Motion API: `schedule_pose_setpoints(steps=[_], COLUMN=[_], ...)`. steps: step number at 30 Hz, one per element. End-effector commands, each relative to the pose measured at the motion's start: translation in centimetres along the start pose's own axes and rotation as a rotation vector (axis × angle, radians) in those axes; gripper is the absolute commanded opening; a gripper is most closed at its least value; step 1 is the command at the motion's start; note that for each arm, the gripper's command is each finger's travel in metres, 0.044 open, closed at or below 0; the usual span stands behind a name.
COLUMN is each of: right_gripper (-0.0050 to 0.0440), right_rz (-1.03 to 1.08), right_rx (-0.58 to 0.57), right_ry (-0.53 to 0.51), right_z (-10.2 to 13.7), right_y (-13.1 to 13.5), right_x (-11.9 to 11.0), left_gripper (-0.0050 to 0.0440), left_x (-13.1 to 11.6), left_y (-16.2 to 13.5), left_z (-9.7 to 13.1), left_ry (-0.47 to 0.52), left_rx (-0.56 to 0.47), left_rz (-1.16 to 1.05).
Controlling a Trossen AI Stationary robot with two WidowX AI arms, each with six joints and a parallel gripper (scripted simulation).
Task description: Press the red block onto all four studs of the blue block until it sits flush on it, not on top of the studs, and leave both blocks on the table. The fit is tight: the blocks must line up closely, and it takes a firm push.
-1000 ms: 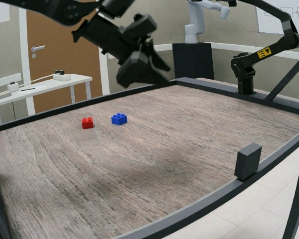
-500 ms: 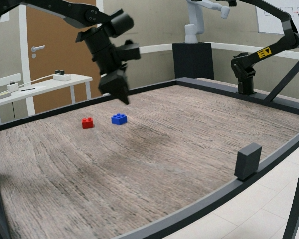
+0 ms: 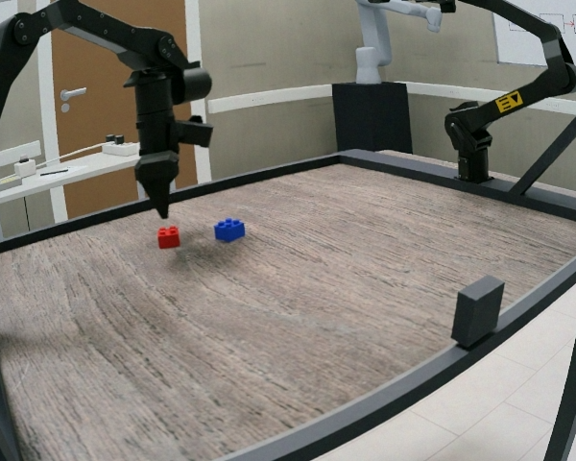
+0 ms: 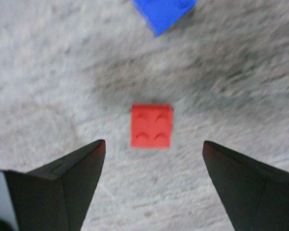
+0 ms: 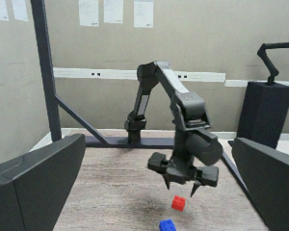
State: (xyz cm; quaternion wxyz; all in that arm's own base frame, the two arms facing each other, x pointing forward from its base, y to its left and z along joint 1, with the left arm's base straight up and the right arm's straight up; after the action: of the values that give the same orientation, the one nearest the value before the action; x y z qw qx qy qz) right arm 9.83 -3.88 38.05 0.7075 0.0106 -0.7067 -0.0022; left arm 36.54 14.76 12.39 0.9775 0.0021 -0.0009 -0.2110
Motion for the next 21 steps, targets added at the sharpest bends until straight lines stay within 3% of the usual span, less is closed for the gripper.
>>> schedule_pose_setpoints(steps=[1,7,12,21], right_gripper=[0.04,0.04,0.04,0.04], right_rz=[0.001,0.001,0.001,0.001], right_rx=[0.002,0.002,0.002,0.002], right_ry=[-0.001,-0.001,-0.001,-0.001], right_z=[0.0,0.0,0.0,0.0], right_y=[0.0,0.0,0.0,0.0], right_x=[0.0,0.0,0.0,0.0], left_gripper=[0.0309,0.0309,0.0309,0.0309], left_x=[0.4,0.4,0.2,0.2], left_y=[0.3,0.2,0.0,0.0], left_z=[1.3,1.1,-1.8,-3.1], left_ry=[-0.016,-0.016,-0.003,-0.007], left_rx=[0.013,0.013,-0.001,0.004], left_rz=[-0.015,-0.013,-0.013,-0.013])
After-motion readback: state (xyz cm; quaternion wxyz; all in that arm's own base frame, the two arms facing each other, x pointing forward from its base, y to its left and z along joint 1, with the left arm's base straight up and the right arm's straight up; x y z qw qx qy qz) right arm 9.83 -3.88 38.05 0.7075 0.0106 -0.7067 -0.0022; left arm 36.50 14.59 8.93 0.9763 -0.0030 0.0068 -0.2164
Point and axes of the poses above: on each arm, the point midway between the two fingers, 35 mm back from their tips, its own z axis back along the fingers, its own y axis across the jaws, x = y × z, the point moved 6 cm from there along z, back along the fingers, and after that the axes turned 1 degree about -z, right-handed, at the moved point
